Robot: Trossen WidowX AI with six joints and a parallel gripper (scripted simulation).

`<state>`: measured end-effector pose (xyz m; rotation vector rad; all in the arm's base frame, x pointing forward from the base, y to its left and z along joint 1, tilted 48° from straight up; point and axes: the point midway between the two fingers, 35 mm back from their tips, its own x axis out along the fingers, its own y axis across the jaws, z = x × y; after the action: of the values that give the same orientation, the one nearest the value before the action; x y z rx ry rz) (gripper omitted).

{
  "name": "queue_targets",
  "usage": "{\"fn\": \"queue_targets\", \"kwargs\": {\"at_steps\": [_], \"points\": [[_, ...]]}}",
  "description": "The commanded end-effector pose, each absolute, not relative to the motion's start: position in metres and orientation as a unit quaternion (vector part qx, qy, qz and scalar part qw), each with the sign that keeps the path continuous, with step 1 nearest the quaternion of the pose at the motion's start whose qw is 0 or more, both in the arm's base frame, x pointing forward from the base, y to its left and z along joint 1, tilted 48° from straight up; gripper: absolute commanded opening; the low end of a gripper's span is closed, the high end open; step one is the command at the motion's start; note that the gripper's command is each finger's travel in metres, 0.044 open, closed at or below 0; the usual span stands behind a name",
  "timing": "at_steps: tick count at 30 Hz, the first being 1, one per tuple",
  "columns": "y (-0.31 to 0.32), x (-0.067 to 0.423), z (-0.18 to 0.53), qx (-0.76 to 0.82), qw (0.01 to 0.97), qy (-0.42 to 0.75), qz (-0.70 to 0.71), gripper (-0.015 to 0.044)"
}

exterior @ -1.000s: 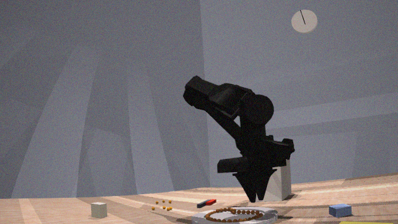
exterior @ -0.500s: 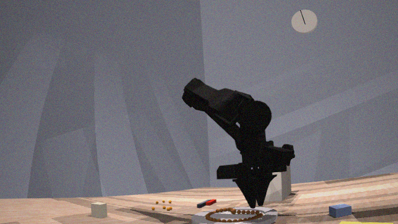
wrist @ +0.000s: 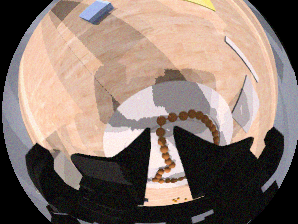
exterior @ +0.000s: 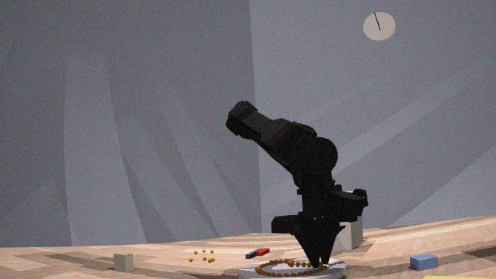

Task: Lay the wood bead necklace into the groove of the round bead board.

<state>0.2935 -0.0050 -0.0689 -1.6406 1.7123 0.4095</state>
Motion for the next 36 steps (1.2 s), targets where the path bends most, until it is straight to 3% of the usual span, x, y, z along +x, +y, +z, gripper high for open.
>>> {"fn": "queue_targets", "kwargs": {"at_steps": [1, 4, 36], "points": [[-0.0048, 0.2938, -0.0687, -0.636, 0.36, 0.664, 0.159, 0.0067], [-0.0048, 0.2938, -0.0687, -0.636, 0.36, 0.664, 0.159, 0.0], [-0.0048, 0.2938, -0.0687, -0.636, 0.36, 0.664, 0.159, 0.0]]}}
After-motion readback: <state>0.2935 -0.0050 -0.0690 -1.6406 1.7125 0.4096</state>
